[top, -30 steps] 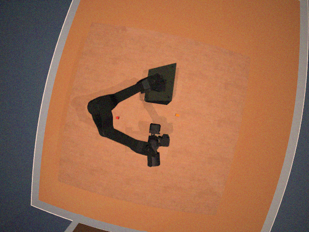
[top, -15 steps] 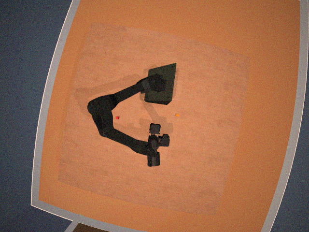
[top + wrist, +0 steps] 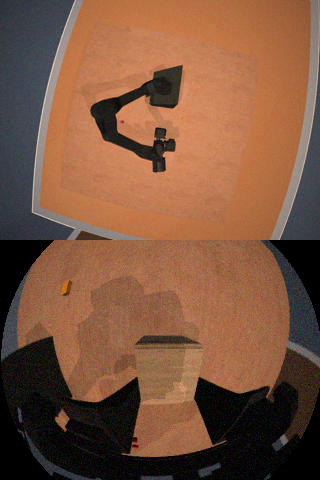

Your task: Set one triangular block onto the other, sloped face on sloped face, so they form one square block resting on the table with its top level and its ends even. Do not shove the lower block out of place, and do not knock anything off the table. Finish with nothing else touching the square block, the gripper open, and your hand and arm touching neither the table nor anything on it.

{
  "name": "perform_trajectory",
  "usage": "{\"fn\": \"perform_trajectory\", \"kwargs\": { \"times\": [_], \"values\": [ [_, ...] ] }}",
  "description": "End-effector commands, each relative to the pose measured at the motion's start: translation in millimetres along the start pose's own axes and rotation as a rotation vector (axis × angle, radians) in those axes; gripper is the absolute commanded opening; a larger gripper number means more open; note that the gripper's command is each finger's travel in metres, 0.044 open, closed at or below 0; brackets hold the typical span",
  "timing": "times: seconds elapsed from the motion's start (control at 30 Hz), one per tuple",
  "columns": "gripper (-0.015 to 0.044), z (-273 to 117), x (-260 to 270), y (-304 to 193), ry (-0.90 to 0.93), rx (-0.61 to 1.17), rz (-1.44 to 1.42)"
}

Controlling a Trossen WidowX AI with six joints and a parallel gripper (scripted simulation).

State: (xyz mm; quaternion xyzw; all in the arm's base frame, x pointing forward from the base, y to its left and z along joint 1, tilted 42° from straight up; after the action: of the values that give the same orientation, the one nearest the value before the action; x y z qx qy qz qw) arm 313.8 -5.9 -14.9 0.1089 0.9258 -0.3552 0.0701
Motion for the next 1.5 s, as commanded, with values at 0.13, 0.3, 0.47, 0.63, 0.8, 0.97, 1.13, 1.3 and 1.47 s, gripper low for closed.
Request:
{"fn": "perform_trajectory", "kwargs": {
  "times": [0.13,0.3,0.47,0.63,0.8,0.97,1.13,1.3,1.47],
  "values": [
    [0.0000,1.2,-0.1,0.0,-0.004,0.005,-0.002],
    [0.0000,1.9,0.0,0.3,-0.004,0.005,-0.002],
    [0.0000,1.4,0.1,0.5,0.000,0.000,0.000],
    [0.0000,1.4,0.0,-0.1,-0.004,0.004,-0.002],
    [0.0131,1.4,0.2,0.5,0.000,0.000,0.000],
    [0.0263,1.4,0.2,0.5,0.000,0.000,0.000],
    [0.0394,1.4,0.2,0.5,0.000,0.000,0.000],
    [0.0440,1.4,0.2,0.5,0.000,0.000,0.000],
    [0.0440,1.4,0.2,0.5,0.000,0.000,0.000]
  ]
}}
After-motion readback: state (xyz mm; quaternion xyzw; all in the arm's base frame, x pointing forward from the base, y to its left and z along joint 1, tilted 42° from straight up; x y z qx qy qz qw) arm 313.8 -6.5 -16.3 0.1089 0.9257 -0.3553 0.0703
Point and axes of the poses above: the point midway between the two fingers, 35 mm back from their tips, its own z axis out along the fingers, its own x axis across the jaws, y = z × x, the point moved 5 cm from there along -z, back along the fingers, and after that the axes turned 15 degrees about z, right-handed, at the moved point
